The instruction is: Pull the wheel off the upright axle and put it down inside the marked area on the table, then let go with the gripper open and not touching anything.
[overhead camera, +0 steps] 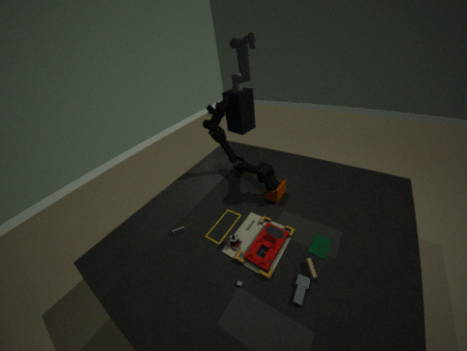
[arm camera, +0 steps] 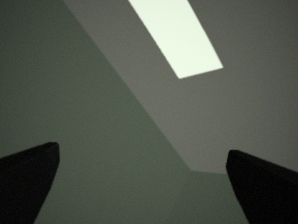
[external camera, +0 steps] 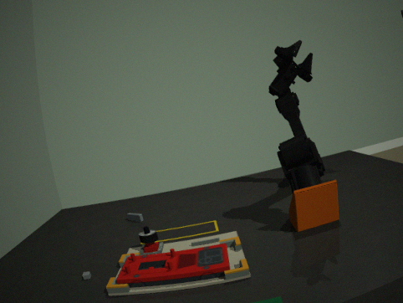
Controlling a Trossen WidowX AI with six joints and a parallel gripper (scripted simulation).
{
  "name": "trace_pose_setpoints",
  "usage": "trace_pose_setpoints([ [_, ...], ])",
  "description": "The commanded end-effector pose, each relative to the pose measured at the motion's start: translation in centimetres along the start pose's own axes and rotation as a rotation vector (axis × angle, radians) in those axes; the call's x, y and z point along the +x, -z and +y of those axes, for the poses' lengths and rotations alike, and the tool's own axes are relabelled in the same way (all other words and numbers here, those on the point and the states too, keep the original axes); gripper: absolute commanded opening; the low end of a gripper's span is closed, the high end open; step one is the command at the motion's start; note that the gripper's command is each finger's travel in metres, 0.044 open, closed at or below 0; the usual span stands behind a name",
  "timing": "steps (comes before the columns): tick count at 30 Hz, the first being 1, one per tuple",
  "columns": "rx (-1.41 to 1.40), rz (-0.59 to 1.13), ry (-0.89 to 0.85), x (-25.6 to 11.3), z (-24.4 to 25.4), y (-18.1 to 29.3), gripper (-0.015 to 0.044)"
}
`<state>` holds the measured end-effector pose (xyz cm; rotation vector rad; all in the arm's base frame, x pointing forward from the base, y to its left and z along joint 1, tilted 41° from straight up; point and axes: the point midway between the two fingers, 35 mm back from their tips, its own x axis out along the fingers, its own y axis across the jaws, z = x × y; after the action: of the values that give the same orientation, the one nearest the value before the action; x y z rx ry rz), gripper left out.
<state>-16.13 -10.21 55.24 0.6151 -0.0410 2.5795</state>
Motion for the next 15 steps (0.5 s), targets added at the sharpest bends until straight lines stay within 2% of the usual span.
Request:
trace_pose_setpoints([
  [1, 0.001, -0.001, 0.003, 0.0, -0.1, 0.0, 0.0374],
  [4, 0.015, -0.016, 0.044, 0.6, -1.6, -0.5, 0.0300],
  [15, 0.143, -0.129, 0.447, 3.0, -16.8, -3.3, 0.0300],
])
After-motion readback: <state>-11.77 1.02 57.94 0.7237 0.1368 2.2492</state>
